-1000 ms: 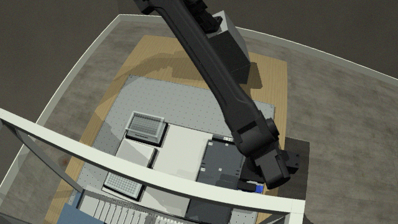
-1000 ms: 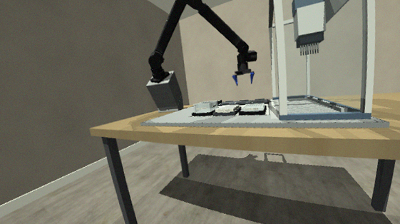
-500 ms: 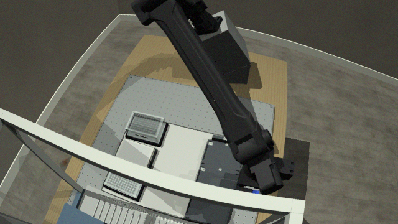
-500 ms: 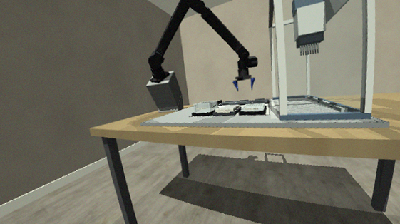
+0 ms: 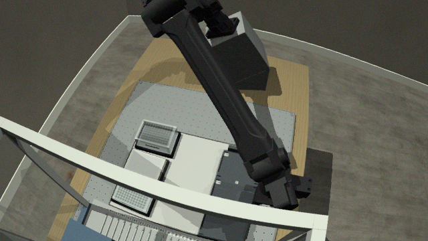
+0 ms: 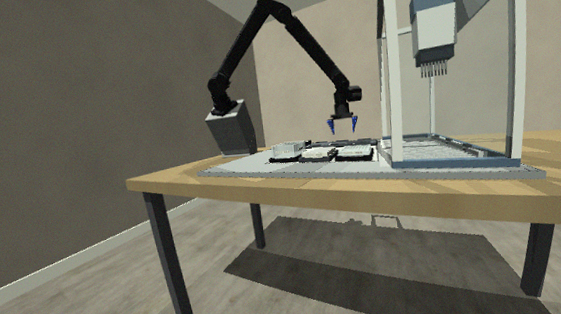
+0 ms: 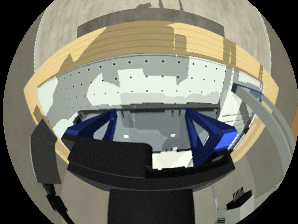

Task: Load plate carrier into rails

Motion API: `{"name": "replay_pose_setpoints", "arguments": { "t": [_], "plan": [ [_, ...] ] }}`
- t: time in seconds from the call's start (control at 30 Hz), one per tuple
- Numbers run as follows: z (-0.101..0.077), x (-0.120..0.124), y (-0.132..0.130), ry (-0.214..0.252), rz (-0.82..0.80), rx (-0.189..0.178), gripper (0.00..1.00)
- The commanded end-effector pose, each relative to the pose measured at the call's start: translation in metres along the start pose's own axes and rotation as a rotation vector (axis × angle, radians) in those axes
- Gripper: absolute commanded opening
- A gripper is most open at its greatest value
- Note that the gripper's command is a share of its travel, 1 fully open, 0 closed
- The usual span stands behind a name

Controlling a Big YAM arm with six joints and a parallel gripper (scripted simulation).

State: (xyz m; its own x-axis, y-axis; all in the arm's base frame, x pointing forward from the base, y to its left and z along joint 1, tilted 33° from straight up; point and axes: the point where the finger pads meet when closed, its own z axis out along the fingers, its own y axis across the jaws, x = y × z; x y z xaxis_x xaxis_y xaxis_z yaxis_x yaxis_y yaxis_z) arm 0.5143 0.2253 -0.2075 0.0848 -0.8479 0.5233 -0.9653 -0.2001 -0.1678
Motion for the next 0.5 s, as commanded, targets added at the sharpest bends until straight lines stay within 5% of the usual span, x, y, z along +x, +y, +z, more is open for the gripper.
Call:
{"name": "replay_pose_setpoints", "arguments": {
  "t": [0.0, 0.2, 0.23, 0.3, 0.33, 0.47],
  "plan": [
    [0.019, 0.003, -0.009, -0.002, 0.004, 0.001, 1.0],
    [0.022, 0.002, -0.012, -0.003, 0.006, 0.004, 1.0],
    [0.008, -0.002, -0.009, -0.007, 0.0, 0.012, 1.0],
    [0.008, -0.002, -0.009, -0.007, 0.0, 0.012, 1.0],
    [0.022, 0.002, -0.013, -0.004, 0.008, 0.007, 1.0],
    [0.026, 0.002, -0.014, -0.006, 0.01, 0.009, 1.0]
  ]
}}
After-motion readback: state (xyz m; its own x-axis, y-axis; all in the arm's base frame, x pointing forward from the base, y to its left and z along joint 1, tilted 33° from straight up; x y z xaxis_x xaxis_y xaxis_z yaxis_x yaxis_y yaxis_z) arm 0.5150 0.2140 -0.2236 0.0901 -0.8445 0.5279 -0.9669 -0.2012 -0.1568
